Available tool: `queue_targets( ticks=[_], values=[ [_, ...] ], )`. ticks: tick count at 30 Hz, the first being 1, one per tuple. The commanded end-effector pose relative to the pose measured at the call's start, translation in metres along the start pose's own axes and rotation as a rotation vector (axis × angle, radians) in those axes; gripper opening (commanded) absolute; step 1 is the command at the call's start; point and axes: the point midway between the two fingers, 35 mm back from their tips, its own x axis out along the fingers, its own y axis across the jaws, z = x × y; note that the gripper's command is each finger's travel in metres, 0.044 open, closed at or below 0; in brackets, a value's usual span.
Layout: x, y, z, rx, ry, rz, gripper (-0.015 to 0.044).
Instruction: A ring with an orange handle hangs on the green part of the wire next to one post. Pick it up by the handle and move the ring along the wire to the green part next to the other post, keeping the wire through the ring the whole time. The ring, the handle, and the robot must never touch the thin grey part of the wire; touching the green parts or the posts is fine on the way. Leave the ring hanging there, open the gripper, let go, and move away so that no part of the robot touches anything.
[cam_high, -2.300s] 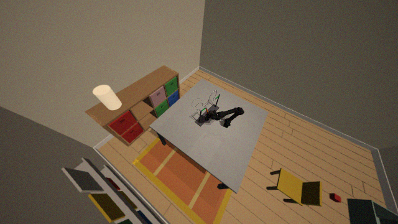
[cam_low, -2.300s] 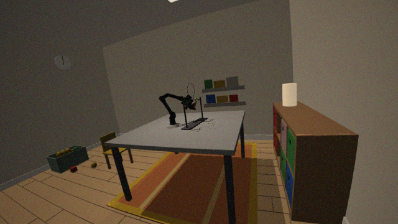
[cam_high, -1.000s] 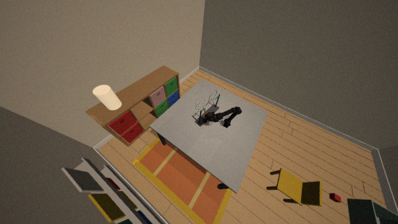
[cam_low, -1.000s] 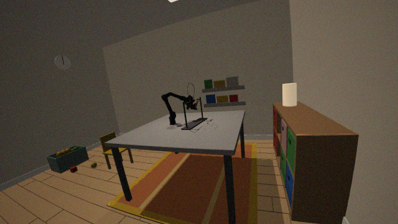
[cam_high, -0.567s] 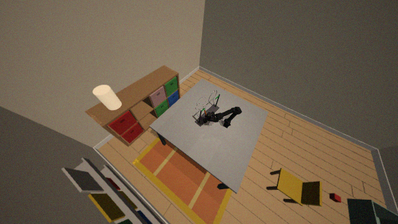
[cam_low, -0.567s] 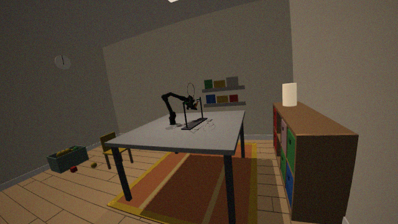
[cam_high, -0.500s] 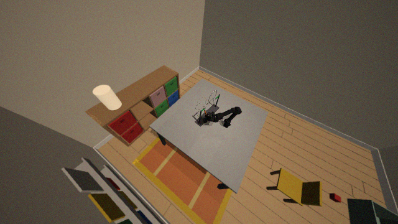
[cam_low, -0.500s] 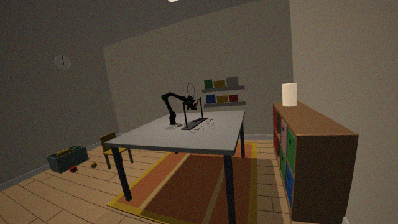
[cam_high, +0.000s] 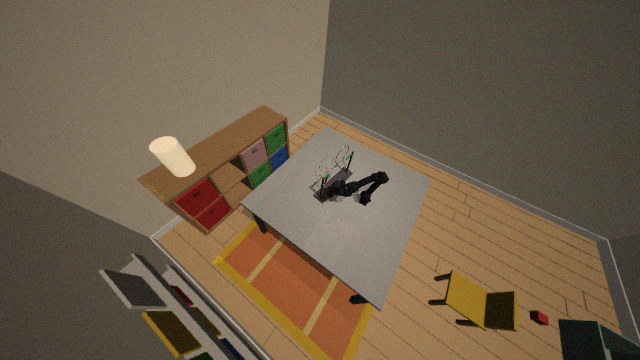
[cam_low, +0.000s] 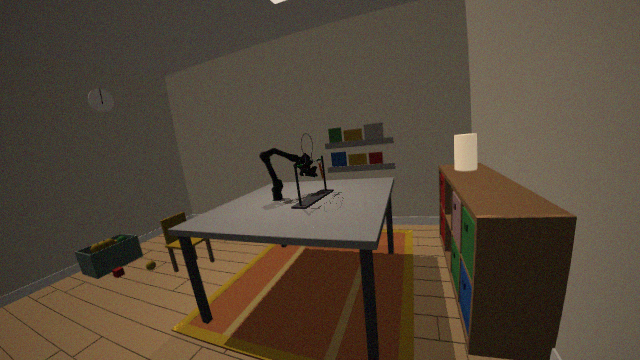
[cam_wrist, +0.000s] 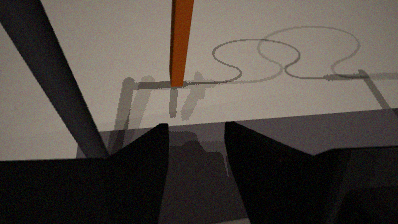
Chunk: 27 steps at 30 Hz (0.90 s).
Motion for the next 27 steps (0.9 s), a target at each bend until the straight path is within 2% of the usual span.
queue_targets(
  ticks=[1,11,27],
  values=[
    [-0.01,0.002,0.0,0.007,-0.001,0.002,0.016],
    [-0.046,0.0,0.0,0.009,-0.003,0.002,0.016],
    [-0.047,0.0,0.0,0.009,-0.003,0.002,0.016]
  ],
)
